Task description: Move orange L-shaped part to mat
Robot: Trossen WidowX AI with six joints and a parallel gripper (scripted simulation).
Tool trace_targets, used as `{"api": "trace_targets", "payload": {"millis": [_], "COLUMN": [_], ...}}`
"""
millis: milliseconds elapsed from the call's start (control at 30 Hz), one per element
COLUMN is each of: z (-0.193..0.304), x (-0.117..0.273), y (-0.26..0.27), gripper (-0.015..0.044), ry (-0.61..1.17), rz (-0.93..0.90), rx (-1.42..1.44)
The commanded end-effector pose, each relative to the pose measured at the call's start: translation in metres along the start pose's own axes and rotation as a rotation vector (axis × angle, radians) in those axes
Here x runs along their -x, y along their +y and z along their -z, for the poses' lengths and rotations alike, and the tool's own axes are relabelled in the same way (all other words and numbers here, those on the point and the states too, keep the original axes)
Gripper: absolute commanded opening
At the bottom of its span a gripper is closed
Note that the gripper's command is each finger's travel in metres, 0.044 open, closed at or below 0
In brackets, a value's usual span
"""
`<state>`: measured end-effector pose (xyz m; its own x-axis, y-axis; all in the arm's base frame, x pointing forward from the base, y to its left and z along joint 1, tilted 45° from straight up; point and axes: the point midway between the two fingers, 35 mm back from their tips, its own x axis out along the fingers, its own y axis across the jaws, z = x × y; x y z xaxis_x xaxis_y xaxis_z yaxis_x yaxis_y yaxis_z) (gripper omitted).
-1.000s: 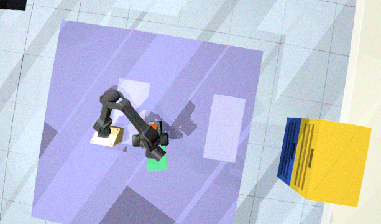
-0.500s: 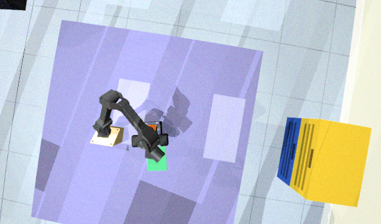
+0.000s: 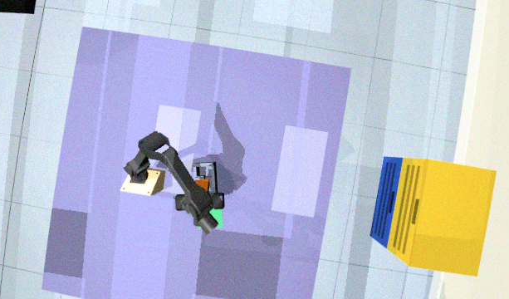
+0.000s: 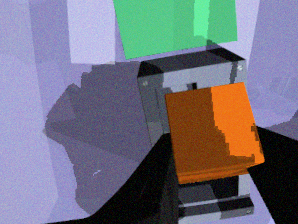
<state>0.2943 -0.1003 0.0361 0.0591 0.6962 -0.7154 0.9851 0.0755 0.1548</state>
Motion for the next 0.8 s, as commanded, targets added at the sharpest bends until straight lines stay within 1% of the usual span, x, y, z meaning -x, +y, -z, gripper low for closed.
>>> {"api": "trace_targets", "payload": {"millis": [0, 600, 767], "z": [-0.019, -0.102, -0.111], "x": [0.001, 0.003, 0.003], "y": [-0.001, -0.008, -0.009], "gripper": [0.0, 0.0, 0.0], "ry": [-0.008, -0.013, -0.014], "rz": [0.001, 0.001, 0.0], "rx": [0.009, 0.01, 0.01]}}
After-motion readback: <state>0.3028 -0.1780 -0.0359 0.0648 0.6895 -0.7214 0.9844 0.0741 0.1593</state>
